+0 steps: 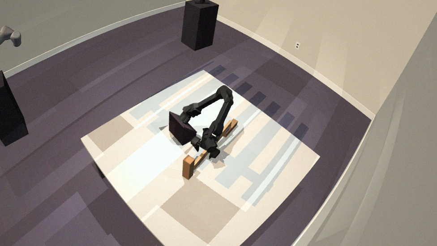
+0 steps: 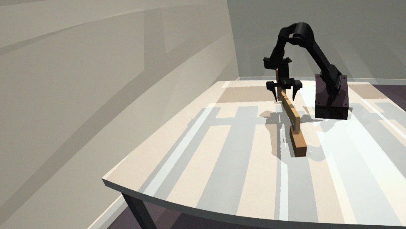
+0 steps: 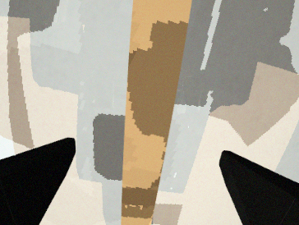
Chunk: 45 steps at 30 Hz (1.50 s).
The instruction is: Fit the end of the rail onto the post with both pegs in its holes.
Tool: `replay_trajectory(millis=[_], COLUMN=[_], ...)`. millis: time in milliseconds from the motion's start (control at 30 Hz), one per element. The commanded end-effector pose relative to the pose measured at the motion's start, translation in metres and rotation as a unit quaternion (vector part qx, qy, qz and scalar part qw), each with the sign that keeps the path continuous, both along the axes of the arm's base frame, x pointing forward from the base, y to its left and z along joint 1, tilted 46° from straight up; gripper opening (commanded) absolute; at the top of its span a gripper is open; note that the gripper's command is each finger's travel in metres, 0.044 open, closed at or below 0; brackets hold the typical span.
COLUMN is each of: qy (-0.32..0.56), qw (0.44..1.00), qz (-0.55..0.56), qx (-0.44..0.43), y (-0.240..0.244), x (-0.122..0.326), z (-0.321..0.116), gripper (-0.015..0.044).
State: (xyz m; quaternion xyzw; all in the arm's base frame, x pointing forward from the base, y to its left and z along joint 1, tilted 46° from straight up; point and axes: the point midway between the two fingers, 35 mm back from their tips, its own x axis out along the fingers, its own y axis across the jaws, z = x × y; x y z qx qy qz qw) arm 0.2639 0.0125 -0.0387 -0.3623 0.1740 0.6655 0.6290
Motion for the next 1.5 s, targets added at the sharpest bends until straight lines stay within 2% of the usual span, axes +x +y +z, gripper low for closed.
replay_trajectory(millis=[0,467,967,1200,1467], qy=[0.004,0.004,0.004,0.004,0.004], qw=[1.000,1.000,1.000,1.000,1.000], qz=[-0.001,0.000,0.000,0.000,0.000], qx=[0.003,0.005,0.005,0.005,0.005], y=[0.006,0.021,0.021,0.021,0.021], x=[-0.002,-0.004,-0.004,-0.004,-0.004], z=[-0.005,-0.017,-0.017,-0.017,-0.017], gripper=[0.0440,0.0440,0.0046,0.0000,0.0000])
